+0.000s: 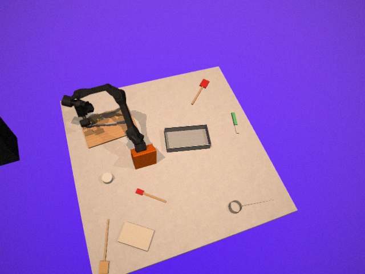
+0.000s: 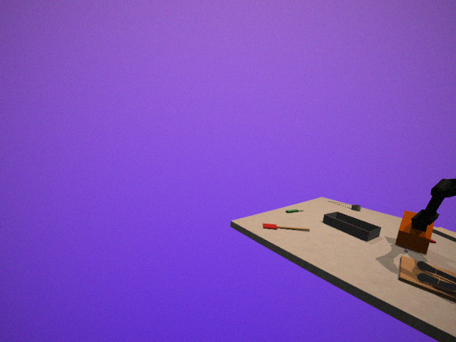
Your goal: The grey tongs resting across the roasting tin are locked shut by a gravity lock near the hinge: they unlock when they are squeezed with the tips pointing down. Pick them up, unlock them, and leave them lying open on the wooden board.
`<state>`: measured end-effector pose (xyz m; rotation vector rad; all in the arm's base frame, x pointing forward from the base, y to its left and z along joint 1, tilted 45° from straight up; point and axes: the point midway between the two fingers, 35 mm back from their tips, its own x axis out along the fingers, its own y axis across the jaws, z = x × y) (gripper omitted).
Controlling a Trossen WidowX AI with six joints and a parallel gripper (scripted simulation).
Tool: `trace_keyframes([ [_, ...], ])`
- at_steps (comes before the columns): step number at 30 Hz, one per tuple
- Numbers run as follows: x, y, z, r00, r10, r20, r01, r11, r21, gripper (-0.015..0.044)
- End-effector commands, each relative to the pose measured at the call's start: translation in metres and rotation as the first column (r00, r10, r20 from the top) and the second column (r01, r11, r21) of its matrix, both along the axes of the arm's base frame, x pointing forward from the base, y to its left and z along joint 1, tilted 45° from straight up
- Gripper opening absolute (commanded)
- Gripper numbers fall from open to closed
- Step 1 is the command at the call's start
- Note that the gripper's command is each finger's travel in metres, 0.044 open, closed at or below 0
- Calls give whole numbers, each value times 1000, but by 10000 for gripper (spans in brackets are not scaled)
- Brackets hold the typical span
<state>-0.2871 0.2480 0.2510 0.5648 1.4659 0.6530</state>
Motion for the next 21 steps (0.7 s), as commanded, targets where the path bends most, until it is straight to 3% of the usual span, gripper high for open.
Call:
trace_keyframes([
  [1,-3,-2,5,1000,-18,0,18,1000,10,440],
  [7,4,-34,34,1000,0,1,0,1000,-1,440],
  [21,4,-34,34,1000,0,1,0,1000,-1,440],
])
